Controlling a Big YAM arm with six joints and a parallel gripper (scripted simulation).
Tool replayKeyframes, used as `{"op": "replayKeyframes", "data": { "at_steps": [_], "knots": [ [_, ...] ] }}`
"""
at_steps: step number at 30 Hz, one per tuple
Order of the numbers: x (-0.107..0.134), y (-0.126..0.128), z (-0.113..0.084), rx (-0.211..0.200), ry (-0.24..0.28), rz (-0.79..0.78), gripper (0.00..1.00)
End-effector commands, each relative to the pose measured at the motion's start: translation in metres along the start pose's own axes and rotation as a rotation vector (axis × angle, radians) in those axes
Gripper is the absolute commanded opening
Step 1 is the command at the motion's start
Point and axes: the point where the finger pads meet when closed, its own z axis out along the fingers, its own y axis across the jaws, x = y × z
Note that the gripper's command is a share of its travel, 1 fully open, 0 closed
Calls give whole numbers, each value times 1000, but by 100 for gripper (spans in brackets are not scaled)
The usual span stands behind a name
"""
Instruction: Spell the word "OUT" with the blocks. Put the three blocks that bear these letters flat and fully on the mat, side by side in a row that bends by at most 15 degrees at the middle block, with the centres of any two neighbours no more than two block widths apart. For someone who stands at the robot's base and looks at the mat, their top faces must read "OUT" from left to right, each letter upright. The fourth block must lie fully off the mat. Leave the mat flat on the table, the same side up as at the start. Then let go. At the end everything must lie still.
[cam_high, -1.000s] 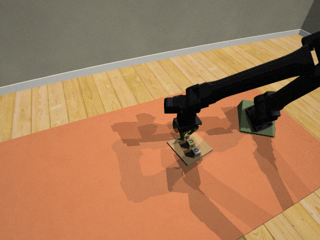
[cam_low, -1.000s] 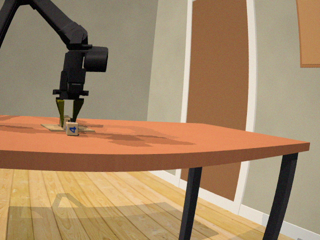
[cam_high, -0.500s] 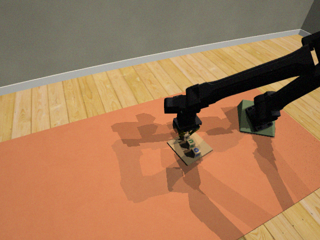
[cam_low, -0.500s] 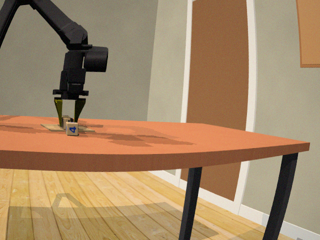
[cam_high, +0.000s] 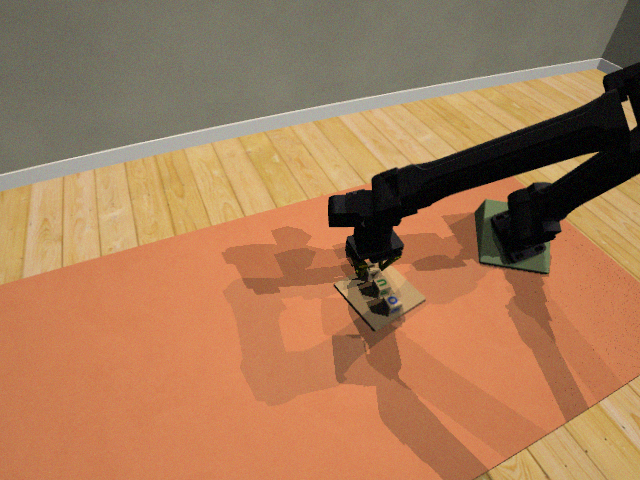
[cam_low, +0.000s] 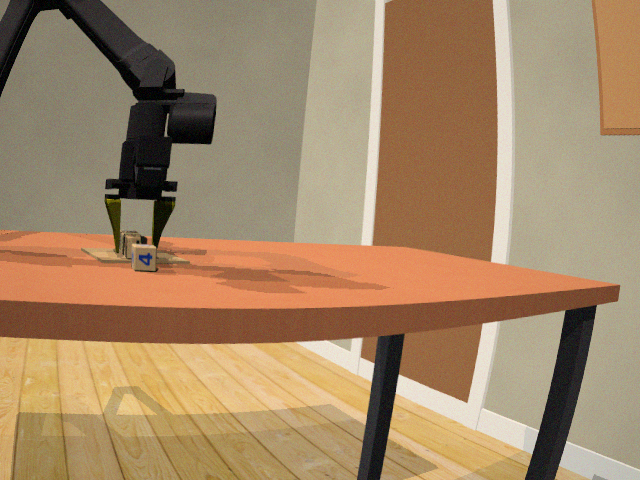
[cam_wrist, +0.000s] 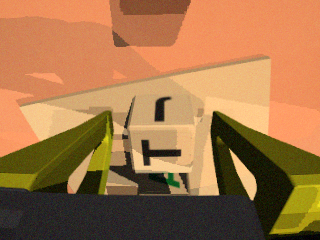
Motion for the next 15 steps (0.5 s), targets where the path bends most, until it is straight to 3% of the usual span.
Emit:
{"op": "replayKeyframes", "data": {
  "at_steps": [1, 12, 15],
  "knots": [
    [2, 4, 4, 3, -1, -14, 57],
    [4, 5, 0, 6, 0, -19, 57],
    [5, 13, -10, -16, -8, -35, 57]
  ]
}}
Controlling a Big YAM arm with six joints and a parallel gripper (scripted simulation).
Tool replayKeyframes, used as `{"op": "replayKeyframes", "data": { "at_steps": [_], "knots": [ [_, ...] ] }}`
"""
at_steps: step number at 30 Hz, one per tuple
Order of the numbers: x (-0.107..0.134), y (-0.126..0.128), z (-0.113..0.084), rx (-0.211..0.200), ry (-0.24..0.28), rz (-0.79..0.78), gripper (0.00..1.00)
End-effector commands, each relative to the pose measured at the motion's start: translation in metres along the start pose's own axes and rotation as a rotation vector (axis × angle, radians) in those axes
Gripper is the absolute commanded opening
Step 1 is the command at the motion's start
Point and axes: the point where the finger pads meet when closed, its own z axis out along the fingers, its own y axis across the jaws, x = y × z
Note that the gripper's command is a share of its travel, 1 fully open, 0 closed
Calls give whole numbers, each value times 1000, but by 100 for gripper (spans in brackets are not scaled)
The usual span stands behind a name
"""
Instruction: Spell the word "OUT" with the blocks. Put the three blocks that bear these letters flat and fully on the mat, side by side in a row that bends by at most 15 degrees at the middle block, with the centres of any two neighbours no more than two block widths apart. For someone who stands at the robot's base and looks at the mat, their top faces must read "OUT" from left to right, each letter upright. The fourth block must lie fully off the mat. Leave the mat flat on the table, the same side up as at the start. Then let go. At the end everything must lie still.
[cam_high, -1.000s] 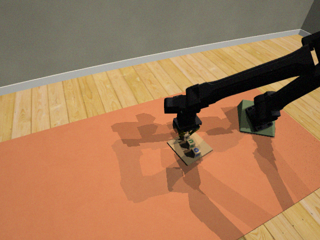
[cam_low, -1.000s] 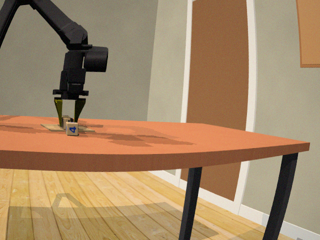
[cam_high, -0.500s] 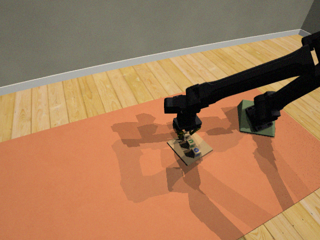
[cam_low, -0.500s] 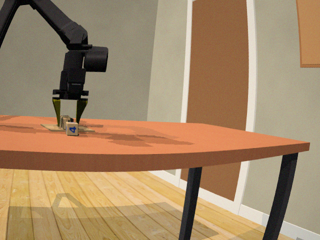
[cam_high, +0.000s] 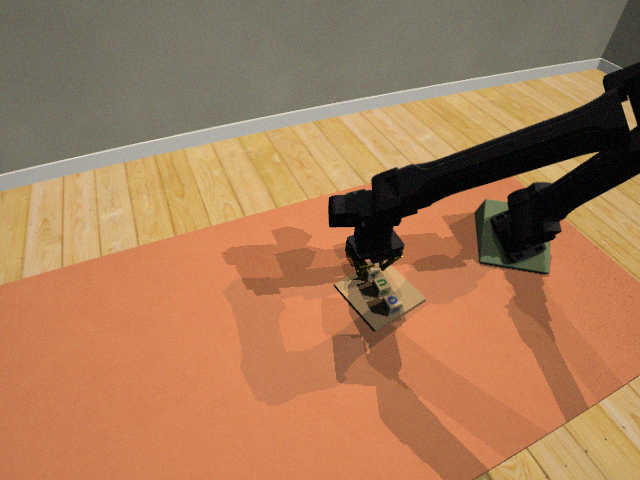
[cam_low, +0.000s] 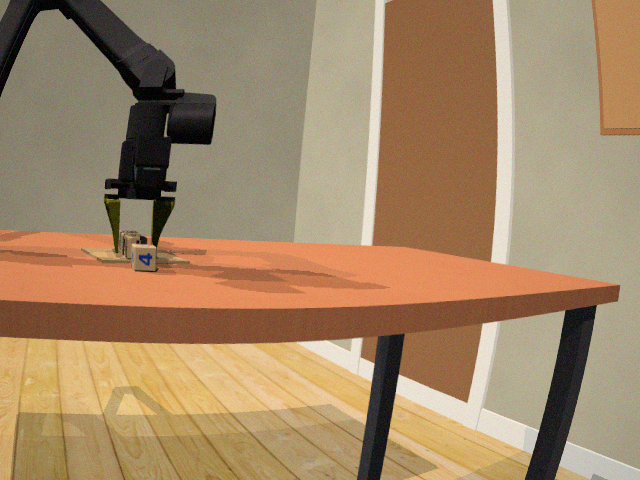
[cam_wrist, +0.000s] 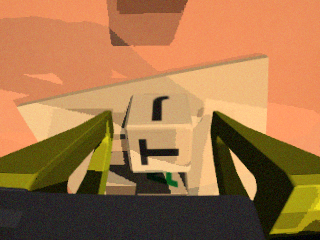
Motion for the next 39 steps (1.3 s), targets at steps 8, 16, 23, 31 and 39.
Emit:
{"op": "replayKeyframes", "data": {
  "at_steps": [8, 16, 23, 31, 39],
  "knots": [
    [-4, 23, -30, -54, -25, -25, 57],
    [-4, 23, -39, -55, -24, -26, 57],
    [-4, 23, -51, -56, -25, -27, 57],
    [-3, 23, -59, -56, -26, -27, 57],
    [-3, 23, -65, -56, -27, -27, 57]
  ]
}}
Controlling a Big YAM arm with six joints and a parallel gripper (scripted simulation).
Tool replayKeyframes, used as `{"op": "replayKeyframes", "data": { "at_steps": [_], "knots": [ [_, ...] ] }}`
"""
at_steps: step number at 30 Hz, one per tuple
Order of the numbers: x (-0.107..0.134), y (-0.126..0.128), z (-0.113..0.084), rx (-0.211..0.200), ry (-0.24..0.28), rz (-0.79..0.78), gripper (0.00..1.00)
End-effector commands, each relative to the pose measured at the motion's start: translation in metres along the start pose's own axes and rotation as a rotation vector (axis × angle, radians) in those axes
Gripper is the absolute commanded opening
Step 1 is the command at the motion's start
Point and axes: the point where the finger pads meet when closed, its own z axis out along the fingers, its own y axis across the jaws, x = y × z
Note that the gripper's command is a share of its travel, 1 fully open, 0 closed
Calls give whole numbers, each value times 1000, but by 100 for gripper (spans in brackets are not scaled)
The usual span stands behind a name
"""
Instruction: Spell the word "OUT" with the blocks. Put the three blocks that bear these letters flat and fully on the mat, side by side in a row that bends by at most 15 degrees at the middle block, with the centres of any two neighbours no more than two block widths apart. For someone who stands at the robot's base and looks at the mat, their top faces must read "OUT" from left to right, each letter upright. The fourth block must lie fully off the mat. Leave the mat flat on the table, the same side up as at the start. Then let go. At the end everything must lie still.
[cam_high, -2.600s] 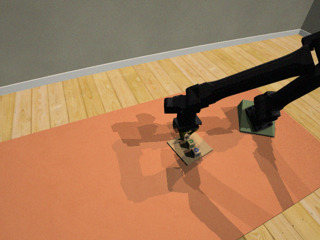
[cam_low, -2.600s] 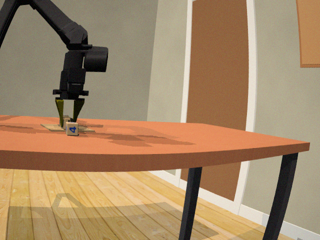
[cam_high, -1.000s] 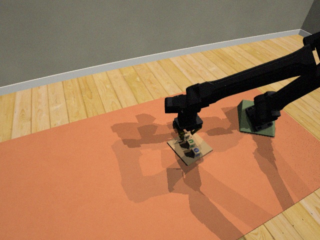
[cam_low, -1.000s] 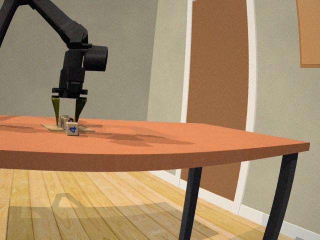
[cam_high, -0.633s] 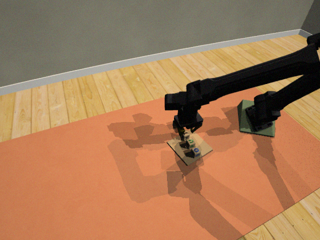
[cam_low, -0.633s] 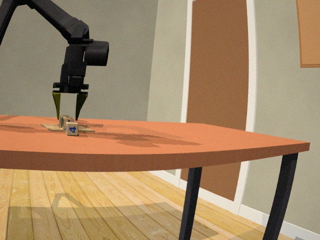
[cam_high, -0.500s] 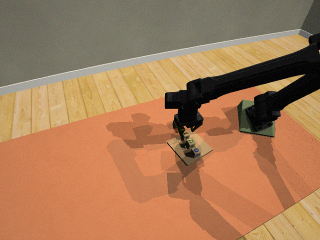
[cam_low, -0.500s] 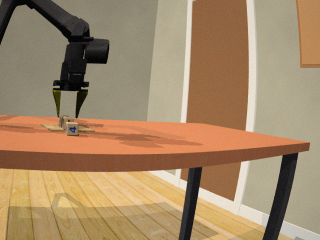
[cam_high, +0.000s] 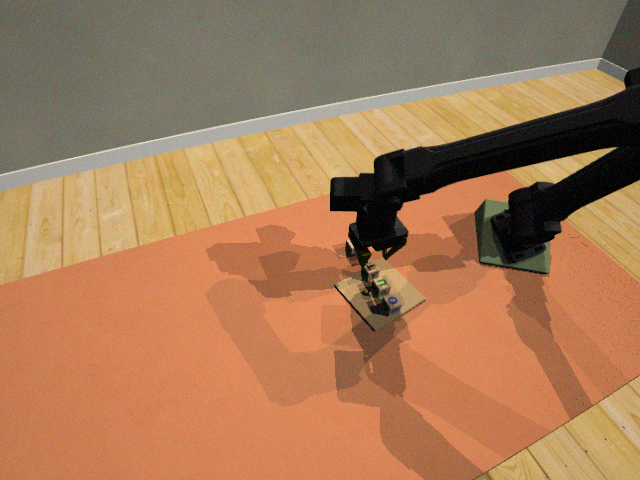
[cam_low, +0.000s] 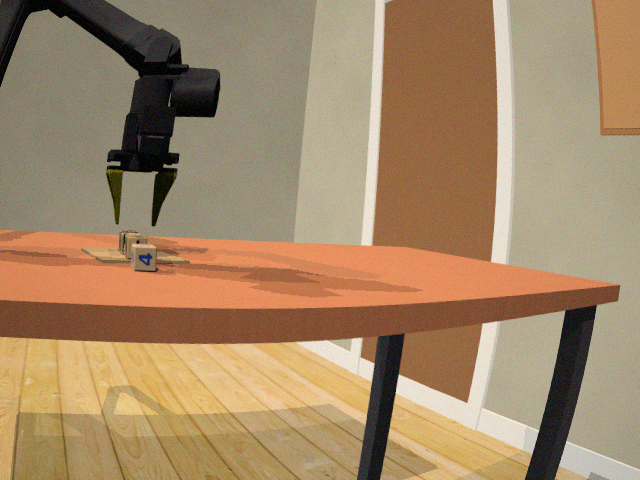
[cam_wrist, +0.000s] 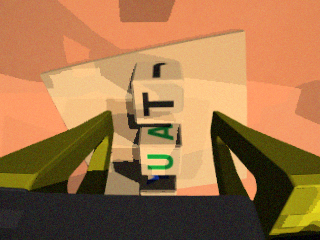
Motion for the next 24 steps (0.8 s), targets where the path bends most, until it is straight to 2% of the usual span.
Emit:
{"op": "replayKeyframes", "data": {
  "at_steps": [1, 12, 24],
  "knots": [
    [-6, 23, -27, -64, -29, -23, 57],
    [-7, 22, -26, -61, -28, -17, 57],
    [-5, 23, -43, -64, -30, -23, 57]
  ]
}}
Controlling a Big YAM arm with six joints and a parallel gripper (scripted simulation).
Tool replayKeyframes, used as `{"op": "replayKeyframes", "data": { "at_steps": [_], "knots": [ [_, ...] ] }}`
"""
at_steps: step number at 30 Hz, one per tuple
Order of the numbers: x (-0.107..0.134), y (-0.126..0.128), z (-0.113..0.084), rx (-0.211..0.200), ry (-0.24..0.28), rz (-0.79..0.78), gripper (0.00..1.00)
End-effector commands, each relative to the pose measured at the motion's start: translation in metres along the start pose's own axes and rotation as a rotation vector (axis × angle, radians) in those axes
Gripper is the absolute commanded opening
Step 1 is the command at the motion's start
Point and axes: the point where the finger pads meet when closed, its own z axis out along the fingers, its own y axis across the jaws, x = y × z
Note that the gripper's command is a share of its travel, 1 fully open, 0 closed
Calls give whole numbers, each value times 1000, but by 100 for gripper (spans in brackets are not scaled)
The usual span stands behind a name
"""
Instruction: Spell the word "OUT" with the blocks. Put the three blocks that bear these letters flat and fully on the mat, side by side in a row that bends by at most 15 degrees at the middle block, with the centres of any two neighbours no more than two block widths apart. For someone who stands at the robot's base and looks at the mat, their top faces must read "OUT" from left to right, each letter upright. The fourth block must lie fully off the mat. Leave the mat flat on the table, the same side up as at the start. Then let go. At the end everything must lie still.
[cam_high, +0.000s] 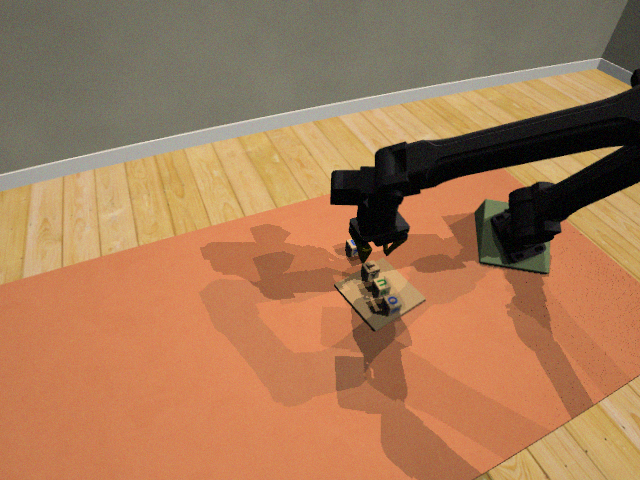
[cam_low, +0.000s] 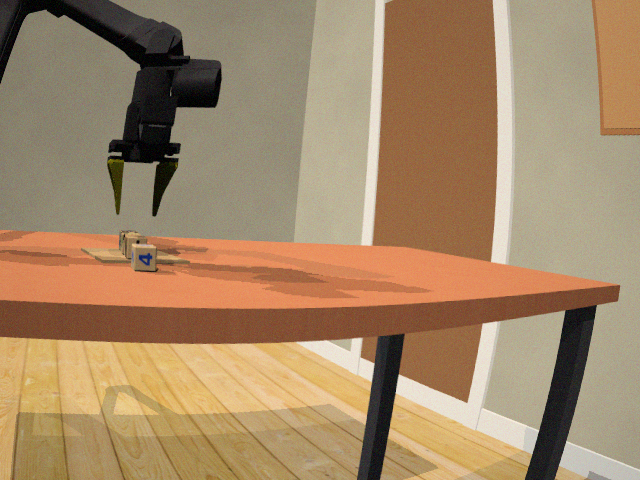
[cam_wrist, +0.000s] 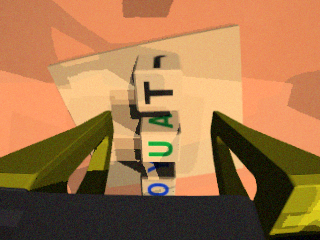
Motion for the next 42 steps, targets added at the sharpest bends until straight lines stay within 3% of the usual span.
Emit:
{"op": "replayKeyframes", "data": {
  "at_steps": [1, 13, 16, 17, 20, 21, 33, 36, 42],
  "knots": [
    [-5, 23, -32, -64, -30, -24, 57],
    [-5, 22, -60, -64, -33, -26, 57],
    [-6, 21, -59, -58, -30, -22, 57],
    [-6, 8, -48, -31, -16, -6, 57],
    [-7, 12, -51, -41, -22, -12, 57],
    [-7, 12, -51, -43, -22, -12, 100],
    [-6, 13, -52, -44, -23, -11, 100],
    [-5, 21, -65, -64, -34, -26, 100],
    [-4, 20, -87, -64, -35, -27, 100]
  ]
}}
